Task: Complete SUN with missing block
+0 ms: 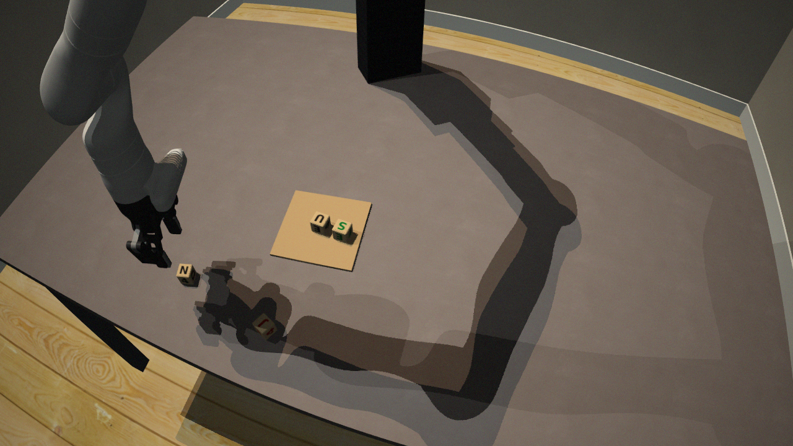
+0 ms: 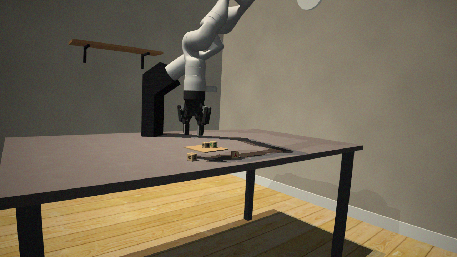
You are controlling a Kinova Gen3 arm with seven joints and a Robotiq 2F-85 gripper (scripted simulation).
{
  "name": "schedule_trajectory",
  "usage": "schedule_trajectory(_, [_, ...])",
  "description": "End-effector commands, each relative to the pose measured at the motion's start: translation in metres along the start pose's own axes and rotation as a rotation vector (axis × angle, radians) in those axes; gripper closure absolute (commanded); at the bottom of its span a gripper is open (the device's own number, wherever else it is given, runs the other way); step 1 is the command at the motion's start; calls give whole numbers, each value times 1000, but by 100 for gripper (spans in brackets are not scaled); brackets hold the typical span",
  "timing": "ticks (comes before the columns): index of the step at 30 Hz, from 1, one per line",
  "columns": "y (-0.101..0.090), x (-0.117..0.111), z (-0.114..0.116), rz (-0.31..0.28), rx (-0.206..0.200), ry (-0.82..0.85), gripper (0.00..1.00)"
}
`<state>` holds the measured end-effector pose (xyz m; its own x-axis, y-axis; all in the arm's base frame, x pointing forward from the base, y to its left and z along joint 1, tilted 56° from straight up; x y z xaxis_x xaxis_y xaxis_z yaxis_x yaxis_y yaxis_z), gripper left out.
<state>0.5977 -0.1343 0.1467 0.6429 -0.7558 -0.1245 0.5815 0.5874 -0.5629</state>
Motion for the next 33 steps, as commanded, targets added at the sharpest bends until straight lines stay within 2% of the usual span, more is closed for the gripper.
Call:
schedule_trajectory(1, [-1,1,0,-2,0,0,38])
schedule_trajectory(14, [4,1,0,-2,0,0,38])
schedule_trajectory(33, [27,0,0,-2,0,0,38])
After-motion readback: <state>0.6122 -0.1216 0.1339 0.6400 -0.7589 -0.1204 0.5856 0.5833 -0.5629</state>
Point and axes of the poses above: the point where the finger pads meet when closed, its own y axis out along the fingers, its own z axis across the jaws, x = y × z, the point moved 6 cm from there along -y, back along the fingers, and after that the axes turned 15 degrees about -y, right-handed, at the moved point
